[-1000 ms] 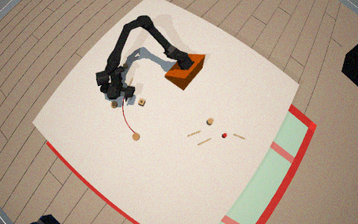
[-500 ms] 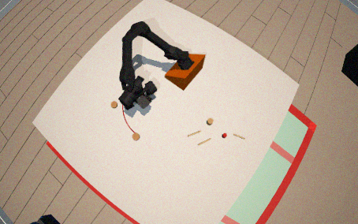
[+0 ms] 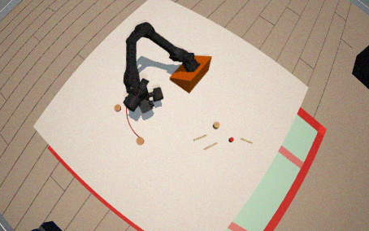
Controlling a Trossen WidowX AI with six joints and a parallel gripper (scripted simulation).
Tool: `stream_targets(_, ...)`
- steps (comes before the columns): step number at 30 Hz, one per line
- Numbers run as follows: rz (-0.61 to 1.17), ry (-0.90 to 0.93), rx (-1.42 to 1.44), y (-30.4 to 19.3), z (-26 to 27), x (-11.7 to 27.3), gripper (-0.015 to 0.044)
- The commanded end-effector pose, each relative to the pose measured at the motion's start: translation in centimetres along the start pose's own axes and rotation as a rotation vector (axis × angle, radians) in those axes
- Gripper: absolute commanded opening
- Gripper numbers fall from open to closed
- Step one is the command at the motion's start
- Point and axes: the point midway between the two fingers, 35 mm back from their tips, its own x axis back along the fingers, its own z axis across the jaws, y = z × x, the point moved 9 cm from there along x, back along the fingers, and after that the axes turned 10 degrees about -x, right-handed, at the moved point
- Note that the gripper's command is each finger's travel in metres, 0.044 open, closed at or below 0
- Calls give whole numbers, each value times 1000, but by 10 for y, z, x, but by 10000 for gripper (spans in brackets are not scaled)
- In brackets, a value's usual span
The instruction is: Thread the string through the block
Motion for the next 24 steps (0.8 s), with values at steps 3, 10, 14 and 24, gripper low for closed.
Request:
stream_targets(3,0,-4,-568,-2,-1,5,440)
stream_targets(10,-1,-3,-1245,-4,-2,9,440)
stream_targets(14,-2,-3,-1631,-6,-3,12,440)
stream_targets(24,-3,-3,-2243,-8,-4,16,440)
